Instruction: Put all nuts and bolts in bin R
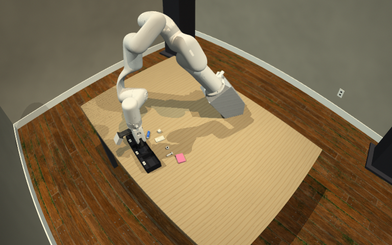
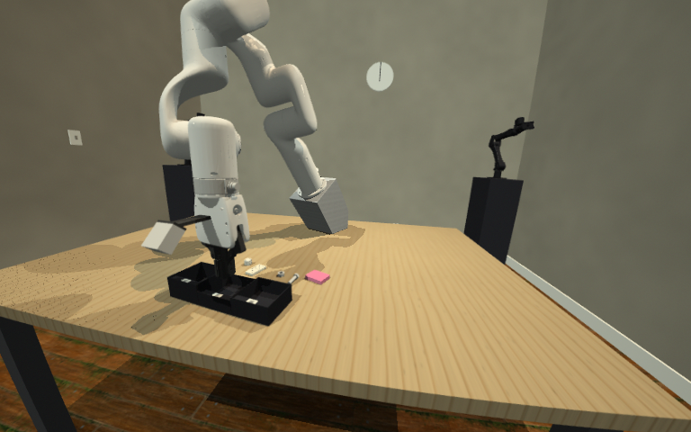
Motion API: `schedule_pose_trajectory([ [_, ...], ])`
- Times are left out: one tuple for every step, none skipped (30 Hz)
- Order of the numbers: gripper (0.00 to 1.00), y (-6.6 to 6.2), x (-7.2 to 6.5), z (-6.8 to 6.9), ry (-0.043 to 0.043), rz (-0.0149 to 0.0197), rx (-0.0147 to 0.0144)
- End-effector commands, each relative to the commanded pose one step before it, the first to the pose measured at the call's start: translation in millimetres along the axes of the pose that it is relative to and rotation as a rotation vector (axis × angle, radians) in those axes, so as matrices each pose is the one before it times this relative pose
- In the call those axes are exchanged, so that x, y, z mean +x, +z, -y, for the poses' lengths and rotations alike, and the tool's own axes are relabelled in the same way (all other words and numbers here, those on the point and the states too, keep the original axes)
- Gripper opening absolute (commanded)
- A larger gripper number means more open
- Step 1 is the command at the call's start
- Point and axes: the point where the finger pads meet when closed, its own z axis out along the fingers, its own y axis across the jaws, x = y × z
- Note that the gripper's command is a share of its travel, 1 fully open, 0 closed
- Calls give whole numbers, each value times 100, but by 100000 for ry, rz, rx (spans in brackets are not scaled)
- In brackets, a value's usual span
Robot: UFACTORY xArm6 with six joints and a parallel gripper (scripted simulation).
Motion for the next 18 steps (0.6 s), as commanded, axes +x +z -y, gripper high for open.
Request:
schedule_pose_trajectory([
  [7, 1409, 217, 35, 54, -673, -147],
  [7, 267, -1, 0, -1, 1, 0],
  [7, 267, -1, 0, -1, 1, 0],
  [7, 0, 0, 0, 0, 0, 0],
  [7, 0, 0, 0, 0, 0, 0],
  [7, 268, -2, 0, -1, 1, -1],
  [7, 267, -1, 0, -1, 1, 0],
  [7, 266, -1, 0, -1, 1, 0],
  [7, 267, -1, 0, -1, 1, 0],
  [7, 267, -1, 0, -1, 1, 0],
  [7, 267, -1, 0, -1, 1, 0],
  [7, 267, -1, 0, -1, 1, 0],
  [7, 74, -1, 0, 0, 0, 0],
  [7, 1, -1, 0, 0, 0, 0],
  [7, 1, -1, 0, 0, 0, 0],
  [7, 1, -1, 0, 0, 0, 0],
  [7, 1, -1, 0, 0, 0, 0],
  [7, 1, 0, 0, 0, 0, 0],
])
